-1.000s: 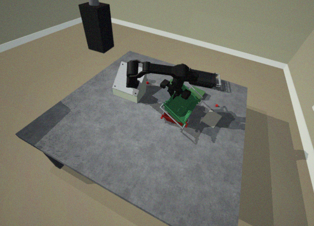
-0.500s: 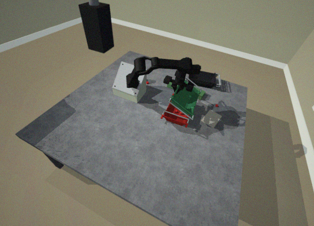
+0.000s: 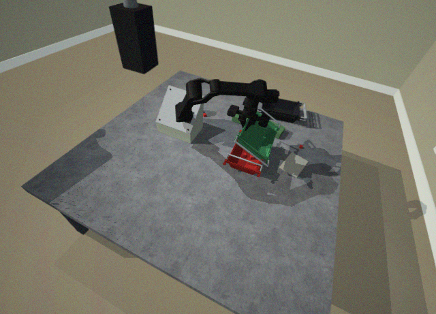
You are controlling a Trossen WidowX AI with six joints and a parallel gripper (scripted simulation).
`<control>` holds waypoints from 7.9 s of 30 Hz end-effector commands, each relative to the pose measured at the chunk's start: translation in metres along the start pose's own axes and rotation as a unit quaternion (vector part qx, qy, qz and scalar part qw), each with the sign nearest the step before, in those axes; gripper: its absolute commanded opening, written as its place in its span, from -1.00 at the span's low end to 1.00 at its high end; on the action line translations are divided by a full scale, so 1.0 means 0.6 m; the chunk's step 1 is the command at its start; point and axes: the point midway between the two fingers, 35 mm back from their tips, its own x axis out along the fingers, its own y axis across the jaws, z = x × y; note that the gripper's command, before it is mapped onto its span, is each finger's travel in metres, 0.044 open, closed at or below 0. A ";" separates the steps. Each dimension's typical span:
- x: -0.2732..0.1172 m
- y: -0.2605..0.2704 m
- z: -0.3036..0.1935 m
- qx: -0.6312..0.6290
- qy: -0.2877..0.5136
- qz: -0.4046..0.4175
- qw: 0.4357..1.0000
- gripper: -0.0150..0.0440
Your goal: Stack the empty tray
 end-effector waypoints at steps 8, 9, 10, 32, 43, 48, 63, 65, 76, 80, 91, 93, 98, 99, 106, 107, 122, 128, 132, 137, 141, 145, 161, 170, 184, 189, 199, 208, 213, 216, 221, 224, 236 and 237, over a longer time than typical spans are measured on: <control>-0.007 -0.004 0.002 -0.001 0.000 -0.009 1.000 -0.49; -0.007 -0.004 0.002 -0.001 0.000 -0.009 1.000 -0.49; -0.007 -0.004 0.002 -0.001 0.000 -0.009 1.000 -0.49; 0.000 -0.006 0.003 -0.001 0.000 -0.009 1.000 -0.49; 0.034 -0.008 0.003 0.000 0.000 -0.010 1.000 -0.49; 0.049 -0.009 0.003 0.000 0.000 -0.010 1.000 -0.49; 0.088 -0.006 0.002 0.000 0.001 -0.010 1.000 -0.49; 0.090 -0.004 0.002 0.000 0.001 -0.010 1.000 -0.49; 0.103 0.008 0.002 0.000 0.001 -0.009 1.000 -0.49; 0.108 0.012 0.002 0.000 0.001 -0.009 1.000 -0.49; 0.118 0.018 0.002 0.000 0.002 -0.009 1.000 -0.49; 0.118 0.019 0.002 0.000 0.002 -0.009 1.000 -0.49; 0.120 0.020 0.002 0.000 0.002 -0.009 1.000 -0.49; 0.121 0.020 0.002 0.000 0.002 -0.009 1.000 -0.49; 0.129 0.025 0.002 0.000 0.002 -0.009 1.000 -0.49; 0.129 0.025 0.002 0.000 0.002 -0.009 1.000 -0.49; 0.129 0.025 0.002 0.000 0.002 -0.009 1.000 -0.49; 0.129 0.025 0.002 0.000 0.002 -0.009 1.000 -0.49; 0.129 0.025 0.002 0.000 0.002 -0.009 1.000 -0.49; 0.129 0.025 0.002 0.000 0.002 -0.009 1.000 -0.49; 0.129 0.025 0.002 0.000 0.002 -0.009 1.000 -0.49; 0.129 0.025 0.002 0.000 0.002 -0.009 1.000 -0.49; 0.129 0.025 0.002 0.000 0.002 -0.009 1.000 -0.49; 0.136 0.028 0.003 0.000 0.002 -0.011 1.000 -0.49; 0.140 0.030 0.003 -0.001 0.002 -0.009 1.000 -0.49; 0.140 0.030 0.003 -0.001 0.002 -0.009 1.000 -0.49; 0.140 0.030 0.003 -0.001 0.002 -0.009 1.000 -0.49; 0.140 0.030 0.003 -0.001 0.002 -0.009 1.000 -0.49; 0.140 0.030 0.003 -0.001 0.002 -0.009 1.000 -0.49; 0.140 0.030 0.003 -0.001 0.002 -0.009 1.000 -0.49; 0.140 0.030 0.003 -0.001 0.002 -0.009 1.000 -0.49; 0.140 0.030 0.003 -0.001 0.002 -0.009 1.000 -0.49; 0.143 0.029 0.004 0.001 0.002 -0.015 1.000 -0.49; 0.146 0.031 0.004 0.000 0.002 -0.013 1.000 -0.49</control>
